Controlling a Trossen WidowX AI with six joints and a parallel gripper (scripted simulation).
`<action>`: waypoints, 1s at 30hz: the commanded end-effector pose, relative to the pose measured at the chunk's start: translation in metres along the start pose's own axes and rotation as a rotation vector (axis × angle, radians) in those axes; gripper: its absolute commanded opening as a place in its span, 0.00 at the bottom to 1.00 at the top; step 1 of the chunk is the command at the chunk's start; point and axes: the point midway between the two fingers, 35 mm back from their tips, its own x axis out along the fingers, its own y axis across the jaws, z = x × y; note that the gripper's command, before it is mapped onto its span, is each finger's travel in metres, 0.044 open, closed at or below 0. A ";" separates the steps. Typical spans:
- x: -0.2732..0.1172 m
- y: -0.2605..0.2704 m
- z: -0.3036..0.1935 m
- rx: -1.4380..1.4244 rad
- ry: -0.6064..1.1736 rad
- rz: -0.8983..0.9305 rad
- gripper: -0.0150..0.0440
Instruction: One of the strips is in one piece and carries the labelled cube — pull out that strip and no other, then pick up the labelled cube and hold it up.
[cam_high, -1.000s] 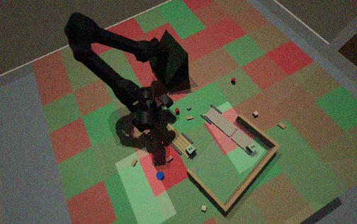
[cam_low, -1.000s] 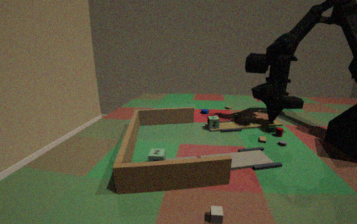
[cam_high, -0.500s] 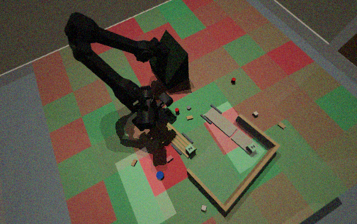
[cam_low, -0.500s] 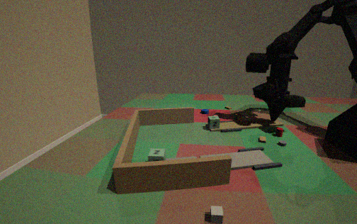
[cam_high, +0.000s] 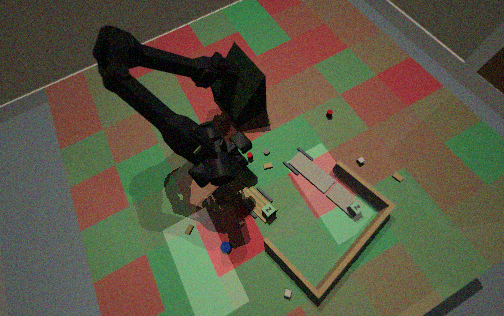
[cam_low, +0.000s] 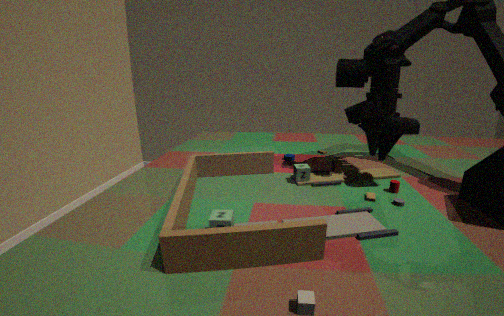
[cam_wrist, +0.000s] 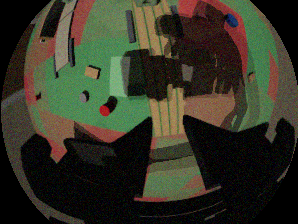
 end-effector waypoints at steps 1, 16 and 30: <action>-0.002 0.000 0.015 0.018 -0.005 -0.006 0.70; -0.007 0.008 0.071 0.020 -0.007 -0.005 1.00; -0.013 0.013 0.123 0.022 -0.009 -0.004 1.00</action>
